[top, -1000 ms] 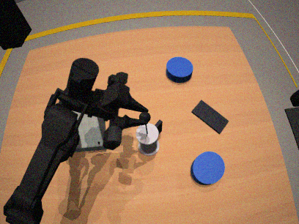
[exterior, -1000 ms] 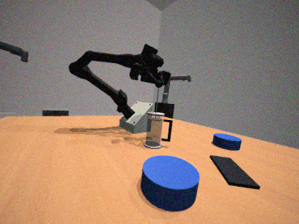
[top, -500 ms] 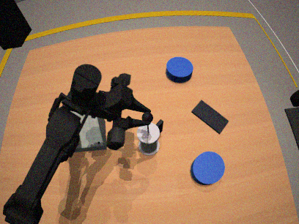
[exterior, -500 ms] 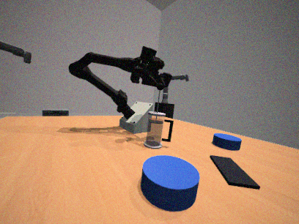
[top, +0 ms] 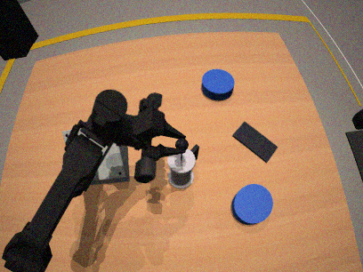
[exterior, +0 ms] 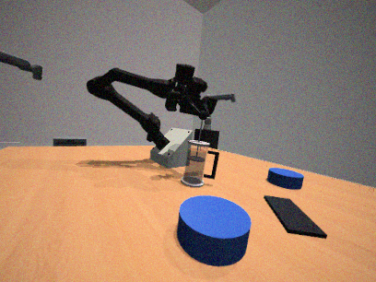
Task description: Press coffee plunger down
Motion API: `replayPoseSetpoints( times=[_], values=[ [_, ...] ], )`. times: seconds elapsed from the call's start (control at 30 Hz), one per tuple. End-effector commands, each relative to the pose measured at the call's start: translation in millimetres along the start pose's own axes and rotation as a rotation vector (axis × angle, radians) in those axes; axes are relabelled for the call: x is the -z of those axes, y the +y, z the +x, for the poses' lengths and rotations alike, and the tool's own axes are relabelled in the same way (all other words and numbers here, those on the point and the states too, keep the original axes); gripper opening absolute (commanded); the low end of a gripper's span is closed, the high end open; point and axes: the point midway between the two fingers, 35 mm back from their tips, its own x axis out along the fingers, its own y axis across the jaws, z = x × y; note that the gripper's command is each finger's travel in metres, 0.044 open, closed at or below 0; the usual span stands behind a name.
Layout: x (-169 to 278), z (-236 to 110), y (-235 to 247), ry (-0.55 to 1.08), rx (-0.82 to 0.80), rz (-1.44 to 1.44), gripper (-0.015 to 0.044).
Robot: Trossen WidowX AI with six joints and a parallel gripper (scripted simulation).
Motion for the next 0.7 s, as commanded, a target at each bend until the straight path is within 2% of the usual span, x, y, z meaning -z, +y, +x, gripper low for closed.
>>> replayPoseSetpoints(
  times=[0.0,0.67],
  values=[
    [21,8,1,0.033,0.001,-0.041,0.0115],
    [46,29,-2,0.017,0.008,-0.044,0.0115]
  ],
)
